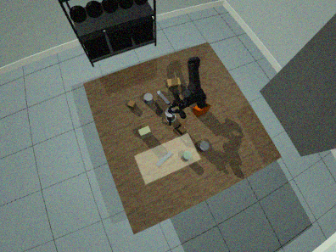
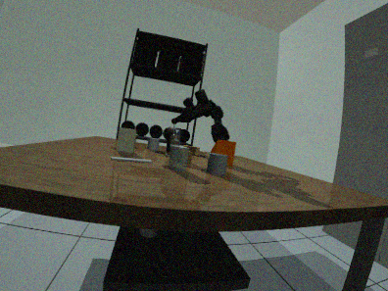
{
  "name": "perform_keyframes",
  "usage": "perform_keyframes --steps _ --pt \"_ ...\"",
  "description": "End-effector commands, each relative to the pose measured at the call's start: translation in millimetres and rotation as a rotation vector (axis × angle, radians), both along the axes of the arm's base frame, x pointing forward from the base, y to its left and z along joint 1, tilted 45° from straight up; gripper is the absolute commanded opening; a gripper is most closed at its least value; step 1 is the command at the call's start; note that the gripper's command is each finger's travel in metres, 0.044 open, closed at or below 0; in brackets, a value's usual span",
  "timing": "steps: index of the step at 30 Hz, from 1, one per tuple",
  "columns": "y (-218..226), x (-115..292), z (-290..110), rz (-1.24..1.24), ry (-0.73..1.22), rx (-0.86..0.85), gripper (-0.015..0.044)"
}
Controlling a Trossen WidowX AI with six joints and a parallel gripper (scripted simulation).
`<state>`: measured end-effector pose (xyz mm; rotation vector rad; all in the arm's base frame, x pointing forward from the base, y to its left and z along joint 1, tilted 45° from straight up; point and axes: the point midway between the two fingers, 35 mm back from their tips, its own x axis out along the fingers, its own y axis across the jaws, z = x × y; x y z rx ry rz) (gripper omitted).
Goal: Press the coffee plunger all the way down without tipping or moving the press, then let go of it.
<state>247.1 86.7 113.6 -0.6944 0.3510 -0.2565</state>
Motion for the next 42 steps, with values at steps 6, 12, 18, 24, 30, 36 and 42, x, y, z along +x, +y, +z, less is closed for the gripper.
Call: perform_keyframes --steps 6,12,18,24,30,36,42 --pt "-4.5 1.7 -5.5 -0.011 0.019 -0.031 0.0128" --pt "-3.6 2.5 -5.1 -0.011 0.019 -0.031 0.0128" --pt "-3.4 3.3 -5.8 -0.011 0.018 -0.031 0.0128" --pt "-3.2 3.7 -6.6 -0.011 0.018 -0.031 0.0128" --pt "-0.7 3.3 -3.8 -0.005 0.009 -0.016 0.0128" --pt "-0.7 3.3 -3.8 -0.005 0.009 -0.016 0.0207" --pt "-0.7 3.3 -3.8 -0.005 0.009 -0.016 0.0364"
